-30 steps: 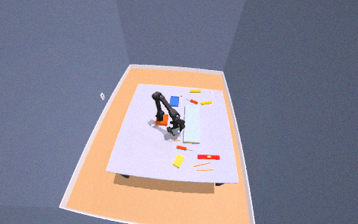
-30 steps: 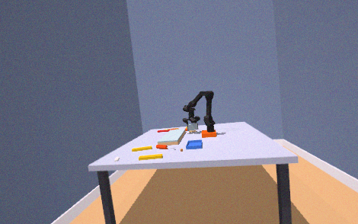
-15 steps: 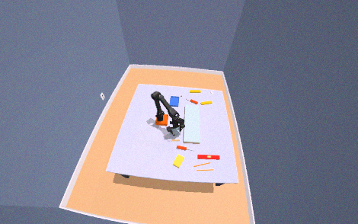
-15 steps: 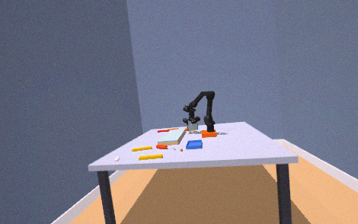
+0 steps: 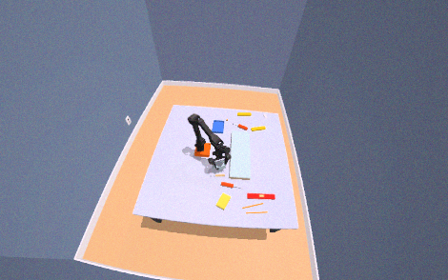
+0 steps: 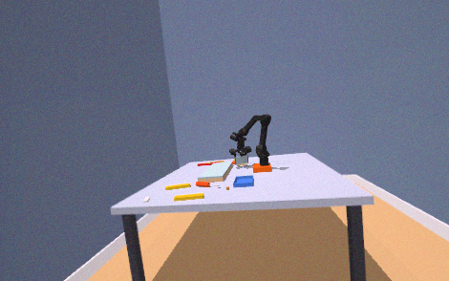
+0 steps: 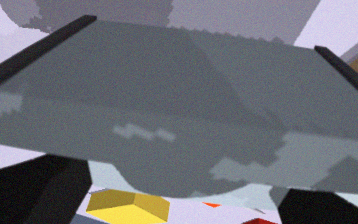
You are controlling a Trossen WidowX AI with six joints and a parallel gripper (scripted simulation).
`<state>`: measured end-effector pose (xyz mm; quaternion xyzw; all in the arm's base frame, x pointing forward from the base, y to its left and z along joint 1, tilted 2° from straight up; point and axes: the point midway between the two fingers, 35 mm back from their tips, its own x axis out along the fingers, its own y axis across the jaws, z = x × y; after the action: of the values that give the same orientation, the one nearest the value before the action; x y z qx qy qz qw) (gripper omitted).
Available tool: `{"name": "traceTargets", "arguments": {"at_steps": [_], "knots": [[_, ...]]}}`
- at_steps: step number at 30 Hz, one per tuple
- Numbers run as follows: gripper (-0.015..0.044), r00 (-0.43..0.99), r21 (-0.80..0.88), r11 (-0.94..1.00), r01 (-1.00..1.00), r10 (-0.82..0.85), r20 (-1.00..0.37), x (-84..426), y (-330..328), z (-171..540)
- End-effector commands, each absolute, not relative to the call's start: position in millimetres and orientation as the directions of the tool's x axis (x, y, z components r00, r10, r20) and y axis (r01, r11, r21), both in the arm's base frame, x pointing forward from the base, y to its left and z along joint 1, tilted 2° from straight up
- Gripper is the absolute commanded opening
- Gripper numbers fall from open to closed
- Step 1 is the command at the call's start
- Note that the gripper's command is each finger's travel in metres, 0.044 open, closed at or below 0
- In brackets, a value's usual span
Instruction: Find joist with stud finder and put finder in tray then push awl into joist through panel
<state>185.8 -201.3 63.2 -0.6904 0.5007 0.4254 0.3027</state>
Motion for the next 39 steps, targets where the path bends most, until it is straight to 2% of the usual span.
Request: {"name": "traceTargets", "arguments": {"at_steps": [1, 39], "knots": [[0.0, 0.146, 0.006, -0.311, -0.95, -0.464, -0.874, 186.1, -202.0, 65.4], [0.0, 0.198, 0.005, -0.31, -0.951, -0.619, -0.76, 185.0, -197.6, 62.0]]}}
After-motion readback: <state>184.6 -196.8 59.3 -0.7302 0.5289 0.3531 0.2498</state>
